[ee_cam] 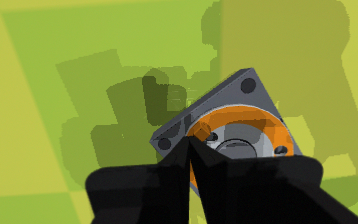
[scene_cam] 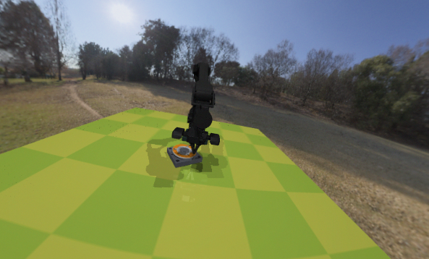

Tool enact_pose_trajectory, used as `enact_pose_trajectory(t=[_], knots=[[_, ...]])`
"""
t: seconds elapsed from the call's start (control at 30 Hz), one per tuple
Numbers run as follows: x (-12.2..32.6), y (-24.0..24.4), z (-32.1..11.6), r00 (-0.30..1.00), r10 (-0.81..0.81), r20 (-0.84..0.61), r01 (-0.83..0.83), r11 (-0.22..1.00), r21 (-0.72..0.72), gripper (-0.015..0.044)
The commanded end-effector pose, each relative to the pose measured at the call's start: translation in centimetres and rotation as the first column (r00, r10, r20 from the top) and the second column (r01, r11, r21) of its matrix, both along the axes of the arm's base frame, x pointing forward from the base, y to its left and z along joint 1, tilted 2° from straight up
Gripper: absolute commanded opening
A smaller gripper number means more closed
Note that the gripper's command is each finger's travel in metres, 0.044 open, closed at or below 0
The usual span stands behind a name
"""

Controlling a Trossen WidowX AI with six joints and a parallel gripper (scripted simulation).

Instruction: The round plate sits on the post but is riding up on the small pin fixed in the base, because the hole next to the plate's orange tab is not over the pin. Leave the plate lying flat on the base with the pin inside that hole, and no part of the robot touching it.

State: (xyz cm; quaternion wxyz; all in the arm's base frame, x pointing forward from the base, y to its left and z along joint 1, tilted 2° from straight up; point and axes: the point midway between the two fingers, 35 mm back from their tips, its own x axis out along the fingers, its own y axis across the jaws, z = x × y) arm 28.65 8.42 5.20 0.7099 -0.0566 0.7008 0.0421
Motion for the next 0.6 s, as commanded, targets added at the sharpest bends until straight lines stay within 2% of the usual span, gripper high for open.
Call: enact_pose_trajectory(t=[0.0, 0.57], knots=[[0.8, -0.3, 0.0, 1.0, 0.0, 0.005, 0.0, 1.0, -0.003, 0.0], [2.3, -1.8, 0.1, 1.0, 0.0, 0.006, 0.0, 1.0, -0.005, 0.0]])
